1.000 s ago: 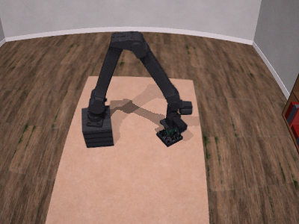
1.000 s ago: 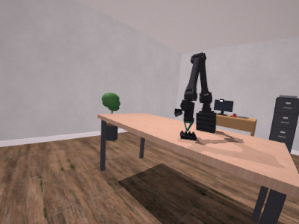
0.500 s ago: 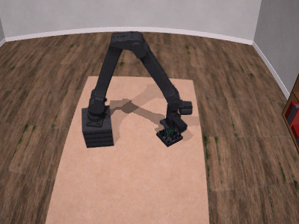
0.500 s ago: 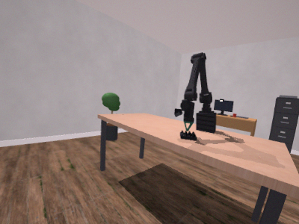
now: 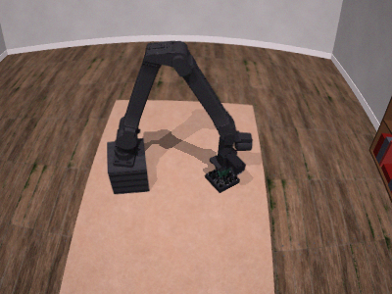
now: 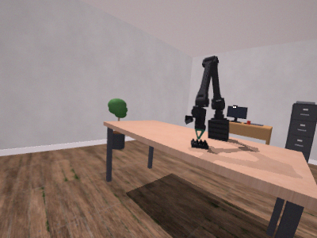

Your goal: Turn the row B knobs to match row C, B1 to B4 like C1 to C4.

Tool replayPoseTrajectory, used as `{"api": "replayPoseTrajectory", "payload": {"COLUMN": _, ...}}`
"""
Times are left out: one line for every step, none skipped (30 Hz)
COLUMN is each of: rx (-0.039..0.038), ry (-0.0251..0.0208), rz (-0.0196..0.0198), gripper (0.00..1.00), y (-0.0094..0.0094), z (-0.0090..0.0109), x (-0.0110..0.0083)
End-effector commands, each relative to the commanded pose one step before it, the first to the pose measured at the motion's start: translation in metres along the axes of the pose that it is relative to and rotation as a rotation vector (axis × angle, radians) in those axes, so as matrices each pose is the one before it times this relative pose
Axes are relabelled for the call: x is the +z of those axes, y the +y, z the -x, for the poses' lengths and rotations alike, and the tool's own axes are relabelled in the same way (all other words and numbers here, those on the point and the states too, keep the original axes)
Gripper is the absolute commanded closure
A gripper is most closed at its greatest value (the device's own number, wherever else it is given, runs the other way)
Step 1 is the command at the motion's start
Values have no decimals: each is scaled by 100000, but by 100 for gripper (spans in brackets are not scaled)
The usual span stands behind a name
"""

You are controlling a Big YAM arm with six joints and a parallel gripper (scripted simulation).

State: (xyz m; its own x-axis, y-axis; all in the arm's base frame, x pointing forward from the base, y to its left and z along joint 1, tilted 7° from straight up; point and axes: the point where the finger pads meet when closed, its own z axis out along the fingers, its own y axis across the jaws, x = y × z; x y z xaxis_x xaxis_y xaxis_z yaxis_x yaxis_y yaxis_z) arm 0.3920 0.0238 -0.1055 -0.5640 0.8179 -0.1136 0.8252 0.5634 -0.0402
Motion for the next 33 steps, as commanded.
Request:
{"api": "replayPoseTrajectory", "payload": {"rx": -106, "ry": -1165, "rz": 1360, "gripper": 82, "y": 1280, "z": 242, "x": -78}}
{"api": "replayPoseTrajectory", "payload": {"rx": 0, "ry": -1, "rz": 2, "gripper": 82, "y": 0, "z": 0, "x": 0}}
{"api": "replayPoseTrajectory", "payload": {"rx": 2, "ry": -8, "rz": 15, "gripper": 82, "y": 3, "z": 3, "x": 2}}
{"api": "replayPoseTrajectory", "payload": {"rx": 8, "ry": -26, "rz": 50, "gripper": 82, "y": 11, "z": 9, "x": 6}}
{"api": "replayPoseTrajectory", "payload": {"rx": 16, "ry": -55, "rz": 104, "gripper": 82, "y": 23, "z": 18, "x": 12}}
{"api": "replayPoseTrajectory", "payload": {"rx": 27, "ry": -91, "rz": 173, "gripper": 82, "y": 38, "z": 30, "x": 20}}
{"api": "replayPoseTrajectory", "payload": {"rx": 39, "ry": -132, "rz": 251, "gripper": 82, "y": 55, "z": 44, "x": 29}}
{"api": "replayPoseTrajectory", "payload": {"rx": 52, "ry": -177, "rz": 334, "gripper": 82, "y": 73, "z": 58, "x": 39}}
{"api": "replayPoseTrajectory", "payload": {"rx": 6, "ry": -1, "rz": -5, "gripper": 82, "y": -13, "z": 18, "x": 49}}
{"api": "replayPoseTrajectory", "payload": {"rx": 6, "ry": 4, "rz": -14, "gripper": 82, "y": -18, "z": 21, "x": 58}}
{"api": "replayPoseTrajectory", "payload": {"rx": 7, "ry": 5, "rz": -17, "gripper": 82, "y": -21, "z": 24, "x": 68}}
{"api": "replayPoseTrajectory", "payload": {"rx": 8, "ry": 5, "rz": -19, "gripper": 82, "y": -24, "z": 27, "x": 76}}
{"api": "replayPoseTrajectory", "payload": {"rx": 0, "ry": 0, "rz": 0, "gripper": 82, "y": 0, "z": 0, "x": 0}}
{"api": "replayPoseTrajectory", "payload": {"rx": 0, "ry": 0, "rz": 0, "gripper": 82, "y": 0, "z": 0, "x": 0}}
{"api": "replayPoseTrajectory", "payload": {"rx": 8, "ry": 9, "rz": -27, "gripper": 82, "y": -30, "z": 27, "x": 85}}
{"api": "replayPoseTrajectory", "payload": {"rx": 9, "ry": 5, "rz": -20, "gripper": 82, "y": -27, "z": 32, "x": 88}}
{"api": "replayPoseTrajectory", "payload": {"rx": 11, "ry": 1, "rz": -12, "gripper": 82, "y": -23, "z": 36, "x": 91}}
{"api": "replayPoseTrajectory", "payload": {"rx": 11, "ry": 0, "rz": -11, "gripper": 82, "y": -22, "z": 38, "x": 93}}
{"api": "replayPoseTrajectory", "payload": {"rx": 11, "ry": 0, "rz": -12, "gripper": 82, "y": -23, "z": 38, "x": 94}}
{"api": "replayPoseTrajectory", "payload": {"rx": 11, "ry": 1, "rz": -12, "gripper": 82, "y": -24, "z": 37, "x": 93}}
{"api": "replayPoseTrajectory", "payload": {"rx": 11, "ry": 0, "rz": -11, "gripper": 82, "y": -23, "z": 37, "x": 91}}
{"api": "replayPoseTrajectory", "payload": {"rx": 11, "ry": -3, "rz": -4, "gripper": 82, "y": -18, "z": 37, "x": 86}}
{"api": "replayPoseTrajectory", "payload": {"rx": 12, "ry": -6, "rz": 2, "gripper": 82, "y": -13, "z": 37, "x": 79}}
{"api": "replayPoseTrajectory", "payload": {"rx": 10, "ry": -5, "rz": 1, "gripper": 82, "y": -13, "z": 34, "x": 73}}
{"api": "replayPoseTrajectory", "payload": {"rx": 9, "ry": -4, "rz": 0, "gripper": 82, "y": -12, "z": 30, "x": 65}}
{"api": "replayPoseTrajectory", "payload": {"rx": 8, "ry": -3, "rz": -1, "gripper": 82, "y": -11, "z": 26, "x": 57}}
{"api": "replayPoseTrajectory", "payload": {"rx": 49, "ry": -2, "rz": -1, "gripper": 82, "y": -10, "z": 21, "x": 48}}
{"api": "replayPoseTrajectory", "payload": {"rx": 65, "ry": -2, "rz": -1, "gripper": 82, "y": -8, "z": 17, "x": 39}}
{"api": "replayPoseTrajectory", "payload": {"rx": 52, "ry": -1, "rz": -2, "gripper": 82, "y": -6, "z": 13, "x": 30}}
{"api": "replayPoseTrajectory", "payload": {"rx": 0, "ry": 0, "rz": 0, "gripper": 82, "y": 0, "z": 0, "x": 0}}
{"api": "replayPoseTrajectory", "payload": {"rx": 0, "ry": 0, "rz": 0, "gripper": 82, "y": 0, "z": 0, "x": 0}}
{"api": "replayPoseTrajectory", "payload": {"rx": 77, "ry": 1, "rz": -3, "gripper": 82, "y": -6, "z": 6, "x": 21}}
{"api": "replayPoseTrajectory", "payload": {"rx": 5, "ry": -1, "rz": 0, "gripper": 82, "y": -2, "z": 6, "x": 13}}
